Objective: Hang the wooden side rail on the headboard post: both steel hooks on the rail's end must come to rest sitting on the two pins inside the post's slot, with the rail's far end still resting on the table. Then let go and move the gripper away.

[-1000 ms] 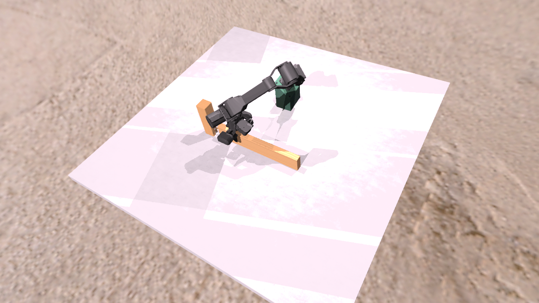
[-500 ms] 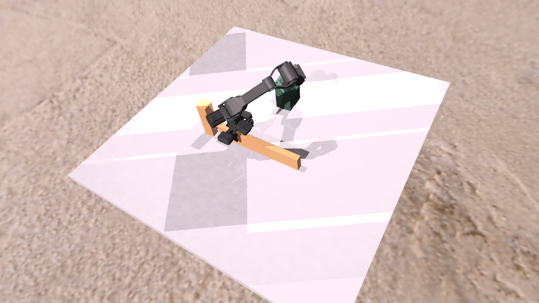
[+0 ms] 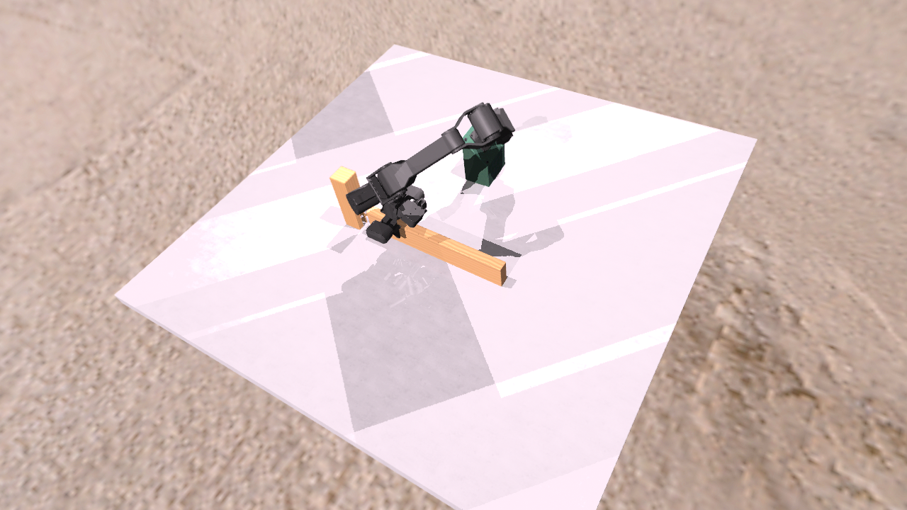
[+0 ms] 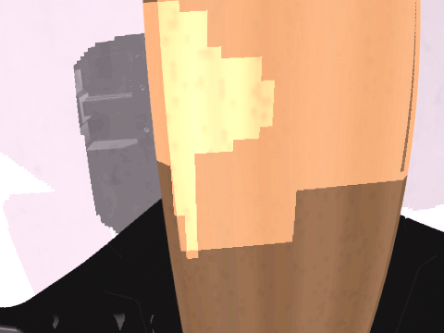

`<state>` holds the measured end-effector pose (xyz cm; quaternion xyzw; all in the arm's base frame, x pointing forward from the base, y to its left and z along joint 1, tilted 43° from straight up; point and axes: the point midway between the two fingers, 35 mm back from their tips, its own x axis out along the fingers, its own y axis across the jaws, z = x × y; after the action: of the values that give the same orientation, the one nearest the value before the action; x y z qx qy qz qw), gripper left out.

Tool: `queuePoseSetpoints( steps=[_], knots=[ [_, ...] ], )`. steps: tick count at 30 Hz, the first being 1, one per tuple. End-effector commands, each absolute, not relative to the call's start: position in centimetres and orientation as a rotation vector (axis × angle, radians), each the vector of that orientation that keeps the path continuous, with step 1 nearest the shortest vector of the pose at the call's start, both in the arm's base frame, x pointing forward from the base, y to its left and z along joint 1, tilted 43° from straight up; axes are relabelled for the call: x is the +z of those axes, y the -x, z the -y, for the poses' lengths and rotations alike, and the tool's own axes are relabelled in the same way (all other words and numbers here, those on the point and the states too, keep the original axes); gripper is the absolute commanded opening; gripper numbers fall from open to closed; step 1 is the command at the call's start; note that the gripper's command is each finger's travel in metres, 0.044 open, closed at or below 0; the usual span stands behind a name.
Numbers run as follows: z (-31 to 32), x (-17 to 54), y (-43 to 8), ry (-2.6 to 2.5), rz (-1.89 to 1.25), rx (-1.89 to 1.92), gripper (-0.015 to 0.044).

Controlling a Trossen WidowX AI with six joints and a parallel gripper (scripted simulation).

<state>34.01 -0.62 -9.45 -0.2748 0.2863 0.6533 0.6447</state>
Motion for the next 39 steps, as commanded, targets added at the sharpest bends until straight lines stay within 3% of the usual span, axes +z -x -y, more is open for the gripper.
queuePoseSetpoints(
  steps=[1,39],
  knots=[
    [1.18,-9.12,-34.30,0.639,-0.645,1.475,0.0000],
    [1.61,-8.66,-34.30,0.639,-0.645,1.475,0.0000]
  ],
)
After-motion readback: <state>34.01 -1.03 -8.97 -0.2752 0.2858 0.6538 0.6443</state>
